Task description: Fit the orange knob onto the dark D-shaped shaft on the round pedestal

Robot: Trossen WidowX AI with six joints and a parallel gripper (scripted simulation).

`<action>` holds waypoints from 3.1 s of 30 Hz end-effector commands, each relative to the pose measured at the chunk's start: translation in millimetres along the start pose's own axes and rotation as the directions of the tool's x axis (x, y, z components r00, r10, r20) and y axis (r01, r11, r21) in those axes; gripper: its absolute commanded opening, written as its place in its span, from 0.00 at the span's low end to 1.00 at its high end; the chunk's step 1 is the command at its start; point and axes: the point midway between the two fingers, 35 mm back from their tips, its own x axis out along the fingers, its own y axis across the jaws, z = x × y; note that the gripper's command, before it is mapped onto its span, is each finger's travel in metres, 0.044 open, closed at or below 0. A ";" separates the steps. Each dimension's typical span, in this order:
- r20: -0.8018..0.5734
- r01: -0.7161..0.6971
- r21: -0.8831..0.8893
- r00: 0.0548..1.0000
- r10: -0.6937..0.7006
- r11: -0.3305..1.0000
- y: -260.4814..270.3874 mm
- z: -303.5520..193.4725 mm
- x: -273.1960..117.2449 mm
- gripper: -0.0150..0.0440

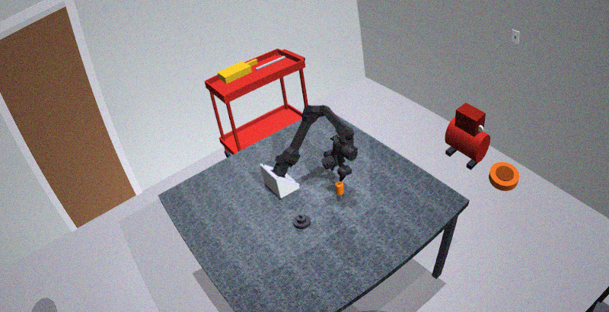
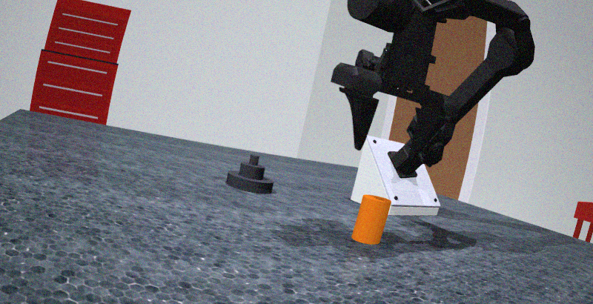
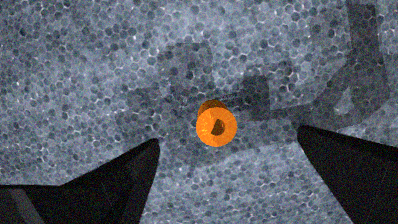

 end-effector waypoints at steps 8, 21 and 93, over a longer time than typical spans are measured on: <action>-0.141 -0.034 -0.027 0.990 0.029 0.999 1.8 -3.7 -7.4 1.00; -0.141 -0.136 -0.848 0.990 0.030 0.511 1.8 -3.7 -7.5 1.00; -0.144 -0.131 -0.954 0.989 0.030 -0.271 6.0 -19.4 96.1 1.00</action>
